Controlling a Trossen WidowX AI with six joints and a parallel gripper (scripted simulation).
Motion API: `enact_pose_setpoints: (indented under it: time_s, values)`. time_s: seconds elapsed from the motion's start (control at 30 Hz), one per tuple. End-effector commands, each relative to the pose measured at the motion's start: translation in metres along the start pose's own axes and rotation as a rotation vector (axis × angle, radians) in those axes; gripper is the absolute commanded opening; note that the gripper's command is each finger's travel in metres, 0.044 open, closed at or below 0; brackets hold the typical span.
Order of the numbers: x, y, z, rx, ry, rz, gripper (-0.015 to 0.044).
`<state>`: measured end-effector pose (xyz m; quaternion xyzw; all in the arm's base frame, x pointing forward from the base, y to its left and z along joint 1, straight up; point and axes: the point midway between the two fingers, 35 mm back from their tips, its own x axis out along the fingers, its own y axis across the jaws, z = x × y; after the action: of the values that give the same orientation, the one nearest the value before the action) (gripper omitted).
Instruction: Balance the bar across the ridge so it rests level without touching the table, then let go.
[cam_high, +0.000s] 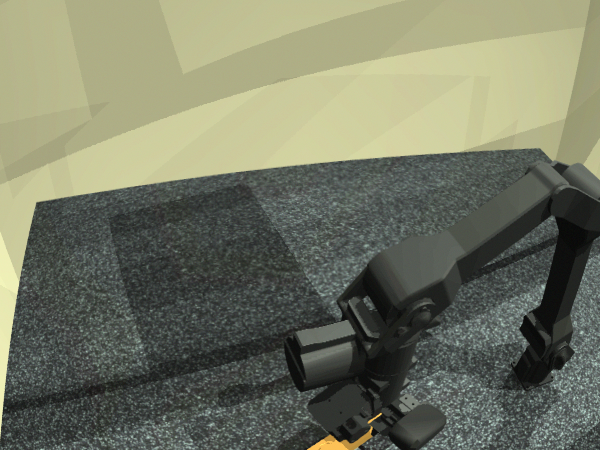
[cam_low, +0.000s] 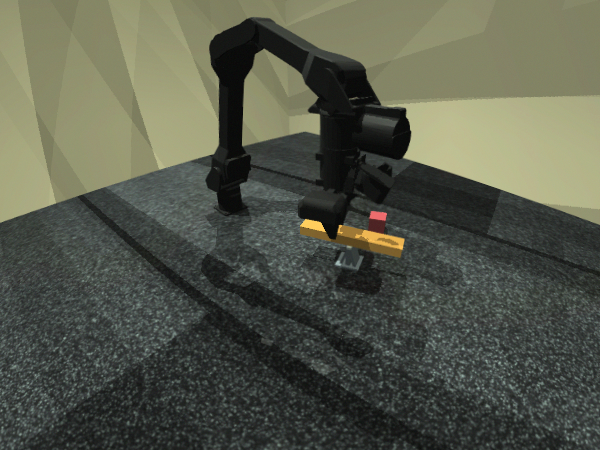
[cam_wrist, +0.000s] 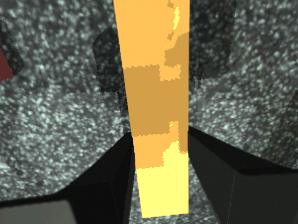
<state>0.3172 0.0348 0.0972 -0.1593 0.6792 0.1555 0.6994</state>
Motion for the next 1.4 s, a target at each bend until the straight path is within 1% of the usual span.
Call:
enact_pose_setpoints:
  time_s: [0.0, 1.37]
  values:
    - [0.0016, 0.0004, 0.0002, 0.004, 0.002, 0.003, 0.0]
    - [0.005, 0.0004, 0.0003, 0.004, 0.002, 0.003, 0.0]
